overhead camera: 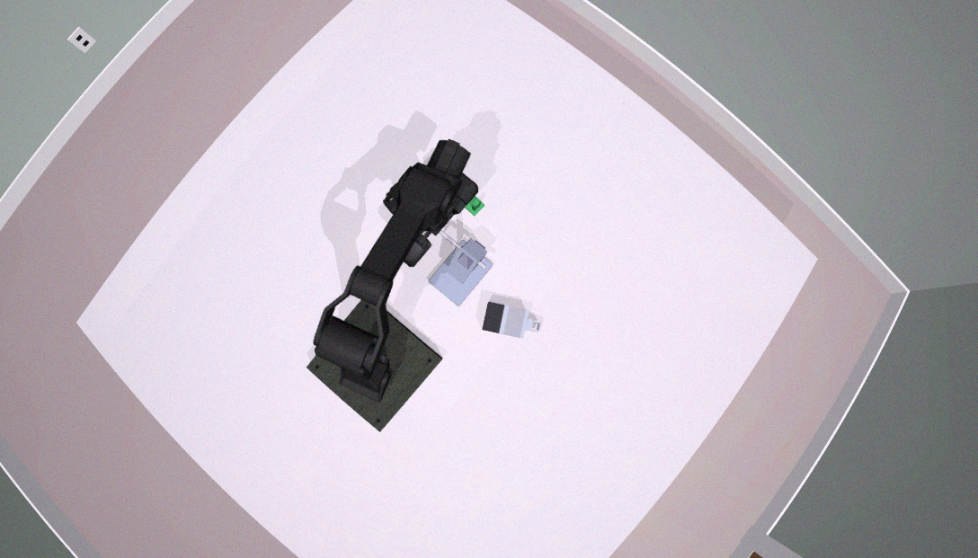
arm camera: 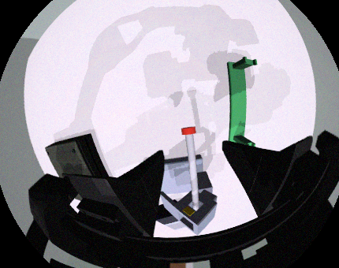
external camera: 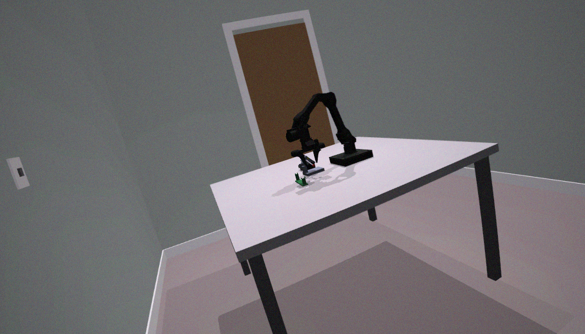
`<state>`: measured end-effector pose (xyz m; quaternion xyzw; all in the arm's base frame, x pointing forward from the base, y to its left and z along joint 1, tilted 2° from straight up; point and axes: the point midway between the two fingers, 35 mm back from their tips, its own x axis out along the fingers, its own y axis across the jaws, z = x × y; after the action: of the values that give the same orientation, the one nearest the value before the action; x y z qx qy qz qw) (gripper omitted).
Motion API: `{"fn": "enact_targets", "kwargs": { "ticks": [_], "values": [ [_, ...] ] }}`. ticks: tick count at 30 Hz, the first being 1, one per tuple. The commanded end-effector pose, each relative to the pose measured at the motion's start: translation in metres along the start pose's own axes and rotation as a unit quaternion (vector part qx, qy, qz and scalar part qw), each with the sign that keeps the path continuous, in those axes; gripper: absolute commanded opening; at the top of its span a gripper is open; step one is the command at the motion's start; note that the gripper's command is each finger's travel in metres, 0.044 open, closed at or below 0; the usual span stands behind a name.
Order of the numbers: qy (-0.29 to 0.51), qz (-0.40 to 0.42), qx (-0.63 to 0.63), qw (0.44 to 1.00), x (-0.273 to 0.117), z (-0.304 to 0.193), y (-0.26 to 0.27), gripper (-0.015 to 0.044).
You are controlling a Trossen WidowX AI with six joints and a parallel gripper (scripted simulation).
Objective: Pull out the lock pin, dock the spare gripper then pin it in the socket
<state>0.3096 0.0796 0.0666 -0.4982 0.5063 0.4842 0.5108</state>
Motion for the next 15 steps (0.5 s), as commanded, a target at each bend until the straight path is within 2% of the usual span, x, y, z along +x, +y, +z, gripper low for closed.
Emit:
{"fn": "enact_targets", "kwargs": {
  "ticks": [1,15],
  "values": [
    [0.004,0.003,0.002,1.000,0.008,-0.001,0.001,0.0300],
    [0.004,0.003,0.002,1.000,0.026,-0.002,0.002,0.0300]
  ]
}}
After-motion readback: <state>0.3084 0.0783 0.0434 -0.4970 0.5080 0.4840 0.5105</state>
